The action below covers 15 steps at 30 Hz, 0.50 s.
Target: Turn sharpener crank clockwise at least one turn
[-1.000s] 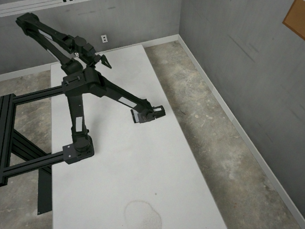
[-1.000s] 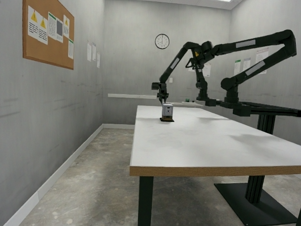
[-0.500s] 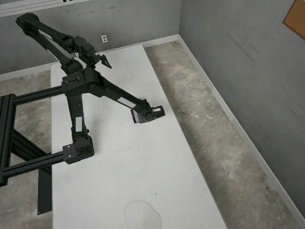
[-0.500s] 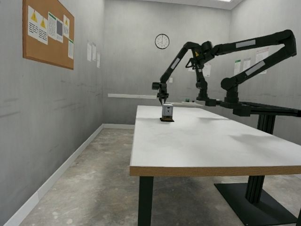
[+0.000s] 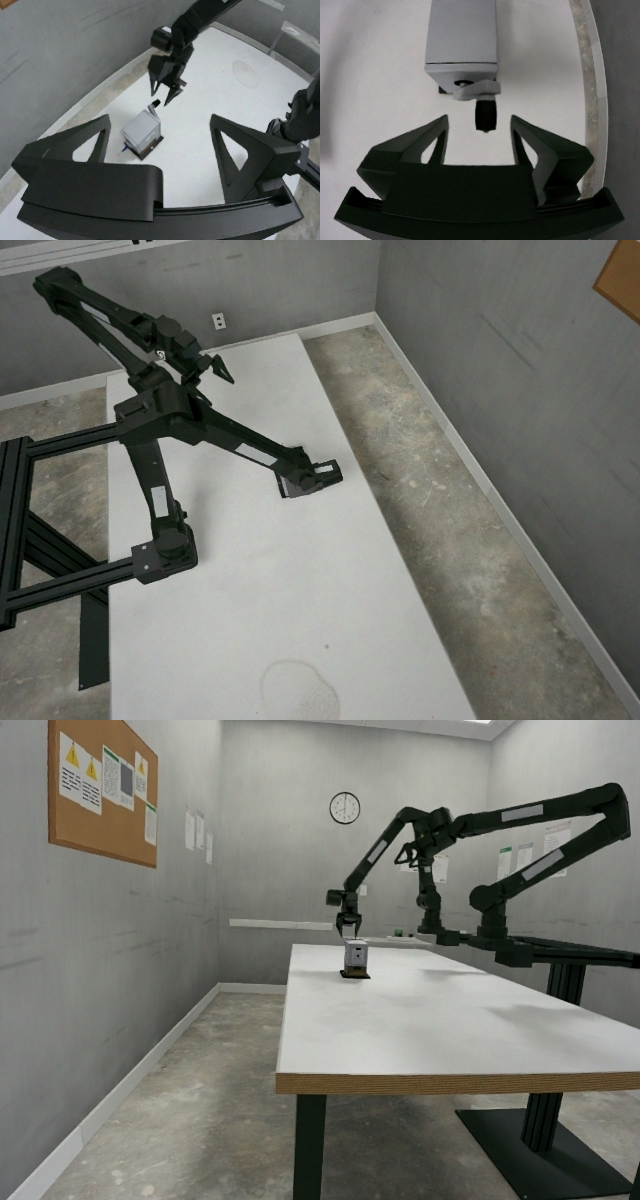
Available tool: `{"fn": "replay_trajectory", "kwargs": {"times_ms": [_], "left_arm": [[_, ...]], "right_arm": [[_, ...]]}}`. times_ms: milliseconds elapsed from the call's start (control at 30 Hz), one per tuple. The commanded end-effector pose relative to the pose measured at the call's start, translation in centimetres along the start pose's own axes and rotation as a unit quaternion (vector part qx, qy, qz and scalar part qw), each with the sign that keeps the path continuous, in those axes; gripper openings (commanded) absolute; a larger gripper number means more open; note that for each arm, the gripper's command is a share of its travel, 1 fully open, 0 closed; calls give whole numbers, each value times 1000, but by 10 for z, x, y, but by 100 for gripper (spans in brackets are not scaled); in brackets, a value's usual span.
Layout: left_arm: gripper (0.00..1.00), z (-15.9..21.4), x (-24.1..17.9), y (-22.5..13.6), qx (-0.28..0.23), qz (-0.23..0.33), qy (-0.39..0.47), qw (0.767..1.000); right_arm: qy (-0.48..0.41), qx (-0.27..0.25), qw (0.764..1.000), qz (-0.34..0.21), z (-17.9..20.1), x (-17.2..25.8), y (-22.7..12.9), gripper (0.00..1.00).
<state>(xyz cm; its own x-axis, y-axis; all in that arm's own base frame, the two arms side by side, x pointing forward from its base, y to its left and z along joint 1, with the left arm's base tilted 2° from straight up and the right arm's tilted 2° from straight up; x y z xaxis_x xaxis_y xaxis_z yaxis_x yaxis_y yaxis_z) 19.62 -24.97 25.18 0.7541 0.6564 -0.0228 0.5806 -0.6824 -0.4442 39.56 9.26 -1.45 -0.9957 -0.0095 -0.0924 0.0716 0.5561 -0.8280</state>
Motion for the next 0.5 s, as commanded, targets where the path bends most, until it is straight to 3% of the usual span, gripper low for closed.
{"fn": "replay_trajectory", "kwargs": {"times_ms": [0, 167, 267, 467], "left_arm": [[100, -22, 0, -4, -21, 0, -8, 1000], [100, -22, 0, -4, -21, 0, -8, 1000], [100, -22, 0, -4, -21, 0, -8, 1000], [100, -22, 0, -4, -21, 0, -8, 1000]], "right_arm": [[-11, -1, 1000, 20, 0, -29, -23, 65], [-17, 0, 999, 29, -3, -43, -52, 65], [15, -1, 1000, 26, -8, -36, -43, 99], [148, -3, 986, 78, -12, -25, -36, 100]]}}
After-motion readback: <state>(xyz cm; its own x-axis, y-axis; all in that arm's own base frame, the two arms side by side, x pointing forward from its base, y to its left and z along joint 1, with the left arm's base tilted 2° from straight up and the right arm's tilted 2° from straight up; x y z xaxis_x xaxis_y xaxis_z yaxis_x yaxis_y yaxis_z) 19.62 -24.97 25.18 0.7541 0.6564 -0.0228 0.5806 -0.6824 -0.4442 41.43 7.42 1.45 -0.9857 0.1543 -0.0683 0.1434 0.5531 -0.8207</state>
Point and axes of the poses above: on each arm, the point where the finger pads meet when closed, its own y axis out along the fingers, its own x axis across the jaws, z = x × y, the point moved 2 cm from there along -y, back along the fingers, and after that the axes turned 4 degrees about -y, right-handed, at the moved point
